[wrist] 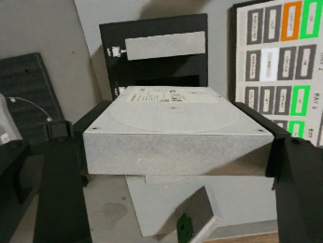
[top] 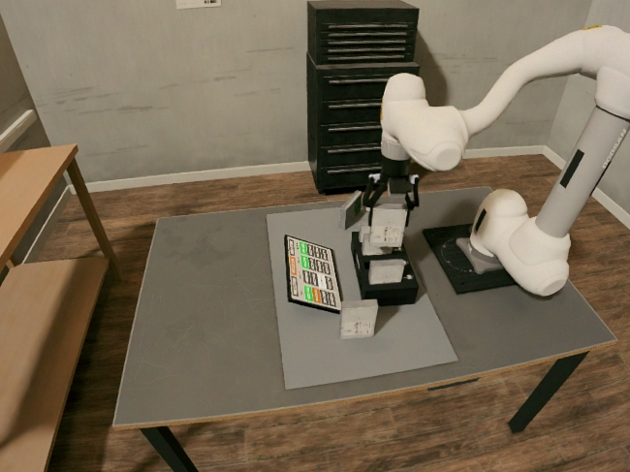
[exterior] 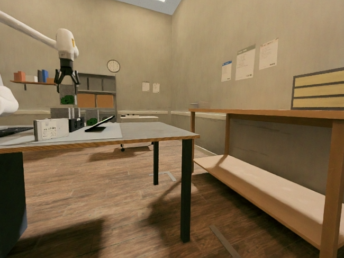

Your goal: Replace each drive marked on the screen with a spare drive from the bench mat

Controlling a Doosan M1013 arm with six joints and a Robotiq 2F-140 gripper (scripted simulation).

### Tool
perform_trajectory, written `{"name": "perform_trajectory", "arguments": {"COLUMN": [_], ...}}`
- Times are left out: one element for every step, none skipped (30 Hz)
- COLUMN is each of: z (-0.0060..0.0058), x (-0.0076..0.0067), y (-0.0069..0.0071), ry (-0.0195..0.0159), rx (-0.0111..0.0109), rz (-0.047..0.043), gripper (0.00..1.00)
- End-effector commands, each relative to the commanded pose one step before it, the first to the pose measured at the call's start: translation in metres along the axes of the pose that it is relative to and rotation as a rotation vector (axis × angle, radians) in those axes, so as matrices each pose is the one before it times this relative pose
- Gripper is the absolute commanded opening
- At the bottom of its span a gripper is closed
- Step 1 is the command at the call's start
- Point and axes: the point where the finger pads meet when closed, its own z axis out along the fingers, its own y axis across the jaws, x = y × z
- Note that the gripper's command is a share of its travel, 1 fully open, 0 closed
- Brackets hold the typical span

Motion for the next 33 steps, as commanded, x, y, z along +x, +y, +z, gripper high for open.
{"name": "perform_trajectory", "arguments": {"z": [-0.00055,0.00000,0.00000,0.00000,0.00000,0.00000,0.00000,0.00000,0.00000,0.00000,0.00000,0.00000,0.00000,0.00000,0.00000,0.00000,0.00000,0.00000,0.00000,0.00000,0.00000,0.00000,0.00000,0.00000,0.00000,0.00000,0.00000,0.00000,0.00000,0.00000,0.00000,0.00000,0.00000], "x": [-0.00051,0.00000,0.00000,-0.00023,-0.00022,-0.00021,-0.00021,-0.00020,-0.00019,-0.00019,-0.00018,-0.00018,-0.00017,-0.00016,-0.00016,-0.00015,-0.00015,-0.00014,0.00000,0.00000,-0.00013,-0.00013,-0.00012,-0.00012,-0.00011,-0.00011,-0.00010,-0.00010,-0.00009,-0.00009,-0.00008,-0.00008,-0.00007], "y": [0.00049,0.00000,0.00000,0.00007,0.00006,0.00006,0.00006,0.00005,0.00005,0.00005,0.00005,0.00004,0.00004,0.00004,0.00004,0.00004,0.00003,0.00003,0.00000,0.00000,0.00003,0.00003,0.00003,0.00003,0.00002,0.00002,0.00002,0.00002,0.00002,0.00002,0.00002,0.00002,0.00001], "ry": [0.00085,0.00000,0.00000,0.00000,0.00000,0.00000,0.00000,0.00000,0.00000,0.00000,0.00000,0.00000,0.00000,0.00000,0.00000,0.00000,0.00000,0.00000,0.00000,0.00000,0.00000,0.00000,0.00000,0.00000,0.00000,0.00000,0.00000,0.00000,0.00000,0.00000,0.00000,0.00000,0.00000], "rx": [-0.00083,0.00000,0.00000,0.00000,0.00000,0.00000,0.00000,0.00000,0.00000,0.00000,0.00000,0.00000,0.00000,0.00000,0.00000,0.00000,0.00000,0.00000,0.00000,0.00000,0.00000,0.00000,0.00000,0.00000,0.00000,0.00000,0.00000,0.00000,0.00000,0.00000,0.00000,0.00000,0.00000], "rz": [-0.01278,0.00000,0.00000,-0.00430,-0.00417,-0.00404,-0.00391,-0.00378,-0.00366,-0.00354,-0.00341,-0.00329,-0.00317,-0.00306,-0.00294,-0.00283,-0.00271,-0.00260,0.00000,0.00000,-0.00249,-0.00238,-0.00228,-0.00217,-0.00207,-0.00197,-0.00187,-0.00177,-0.00168,-0.00158,-0.00149,-0.00140,-0.00132], "gripper": [0.10,0.10,0.10,0.10,0.10,0.10,0.10,0.10,0.10,0.10,0.10,0.10,0.10,0.10,0.10,0.10,0.10,0.10,0.10,0.10,0.10,0.10,0.10,0.10,0.10,0.10,0.10,0.10,0.10,0.10,0.10,0.10,0.10]}}
